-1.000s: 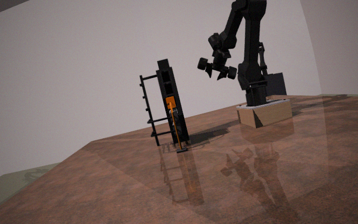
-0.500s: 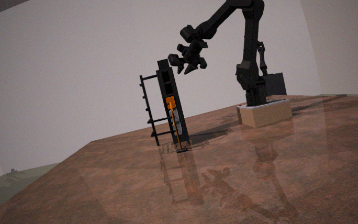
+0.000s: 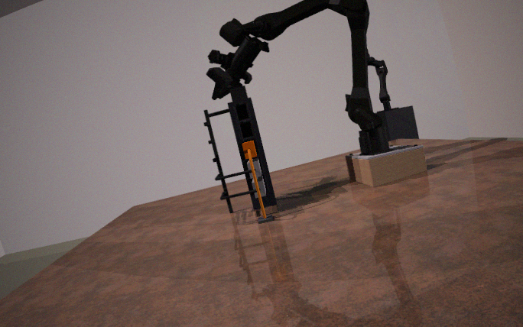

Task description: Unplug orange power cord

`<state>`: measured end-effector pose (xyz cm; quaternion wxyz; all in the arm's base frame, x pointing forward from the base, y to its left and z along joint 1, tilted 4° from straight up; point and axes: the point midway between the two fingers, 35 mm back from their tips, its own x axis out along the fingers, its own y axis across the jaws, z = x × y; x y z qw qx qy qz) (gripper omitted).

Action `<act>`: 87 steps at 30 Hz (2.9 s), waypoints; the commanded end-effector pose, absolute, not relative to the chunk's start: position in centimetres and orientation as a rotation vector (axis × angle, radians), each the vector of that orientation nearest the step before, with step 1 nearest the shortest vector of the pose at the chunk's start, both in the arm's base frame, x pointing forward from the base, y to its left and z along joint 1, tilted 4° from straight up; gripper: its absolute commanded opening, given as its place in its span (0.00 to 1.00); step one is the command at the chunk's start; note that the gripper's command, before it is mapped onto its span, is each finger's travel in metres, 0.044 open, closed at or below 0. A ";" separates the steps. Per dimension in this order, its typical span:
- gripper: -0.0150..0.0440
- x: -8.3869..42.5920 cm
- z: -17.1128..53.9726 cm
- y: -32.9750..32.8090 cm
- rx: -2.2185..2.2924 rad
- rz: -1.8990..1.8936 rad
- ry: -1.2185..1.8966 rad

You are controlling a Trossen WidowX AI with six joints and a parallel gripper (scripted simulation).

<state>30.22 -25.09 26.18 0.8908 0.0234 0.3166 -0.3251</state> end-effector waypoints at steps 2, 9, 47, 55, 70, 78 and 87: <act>0.53 34.7 25.8 -20.1 -0.123 -0.446 0.763; 0.53 38.6 23.1 -11.8 -0.345 -0.090 0.915; 0.53 31.4 12.2 0.3 -1.033 1.023 1.360; 0.53 31.1 12.3 -0.9 -1.034 1.023 1.361; 0.53 30.5 12.3 -2.7 -1.035 1.022 1.362; 0.53 30.5 11.4 -2.7 -1.035 1.022 1.362; 0.44 30.6 11.4 -2.6 -1.029 1.018 1.358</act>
